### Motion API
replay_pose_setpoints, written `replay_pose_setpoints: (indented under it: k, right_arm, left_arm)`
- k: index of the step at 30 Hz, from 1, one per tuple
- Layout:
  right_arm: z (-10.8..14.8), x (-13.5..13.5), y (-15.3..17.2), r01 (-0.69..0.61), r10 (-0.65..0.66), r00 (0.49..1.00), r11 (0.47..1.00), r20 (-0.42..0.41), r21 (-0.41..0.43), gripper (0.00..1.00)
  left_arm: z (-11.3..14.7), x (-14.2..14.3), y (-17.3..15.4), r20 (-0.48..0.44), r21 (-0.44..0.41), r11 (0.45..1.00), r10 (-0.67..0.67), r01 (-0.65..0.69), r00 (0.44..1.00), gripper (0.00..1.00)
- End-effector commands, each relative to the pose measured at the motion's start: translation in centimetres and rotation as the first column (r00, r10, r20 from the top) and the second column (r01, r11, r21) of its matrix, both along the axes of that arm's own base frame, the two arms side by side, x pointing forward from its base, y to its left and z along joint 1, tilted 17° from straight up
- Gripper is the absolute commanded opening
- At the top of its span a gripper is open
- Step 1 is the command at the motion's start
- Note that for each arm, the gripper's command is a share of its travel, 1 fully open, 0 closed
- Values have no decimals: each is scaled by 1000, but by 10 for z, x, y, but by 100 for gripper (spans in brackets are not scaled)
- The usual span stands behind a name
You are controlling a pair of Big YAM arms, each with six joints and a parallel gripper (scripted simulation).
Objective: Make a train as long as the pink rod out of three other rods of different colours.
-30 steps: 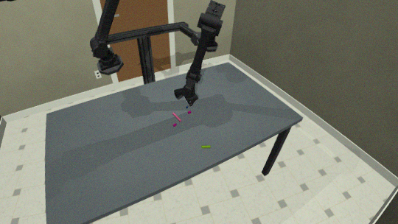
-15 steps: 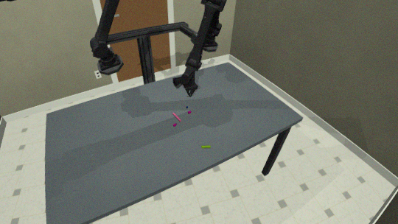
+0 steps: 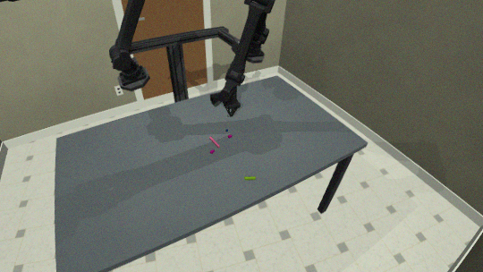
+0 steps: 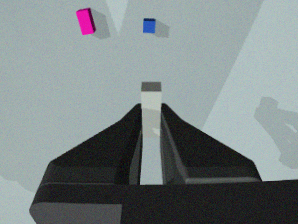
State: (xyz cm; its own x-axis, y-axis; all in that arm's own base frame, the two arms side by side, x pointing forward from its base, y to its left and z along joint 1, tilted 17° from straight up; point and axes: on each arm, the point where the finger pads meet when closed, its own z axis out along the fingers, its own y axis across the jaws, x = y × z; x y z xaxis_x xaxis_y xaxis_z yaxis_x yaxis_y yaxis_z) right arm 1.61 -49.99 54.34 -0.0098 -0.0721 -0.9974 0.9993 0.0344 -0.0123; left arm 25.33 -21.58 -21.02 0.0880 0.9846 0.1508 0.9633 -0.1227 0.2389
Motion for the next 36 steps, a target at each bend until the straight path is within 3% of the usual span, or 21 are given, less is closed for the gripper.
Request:
replay_pose_setpoints:
  k: [1, 22, 36]
  right_arm:
    - [23, -11, 9, 23, -22, 1000, 998, 14, -61, 100]
    - [23, -11, 9, 23, -22, 1000, 998, 14, -61, 100]
    - [23, -11, 9, 23, -22, 1000, 998, 14, -61, 100]
  left_arm:
    - [11, 5, 3, -1, 13, 999, -38, 38, 999, 4]
    - [10, 10, -5, 13, 0, 998, -55, 55, 998, 4]
    - [-44, 17, 9, -6, 14, 998, -54, 54, 999, 4]
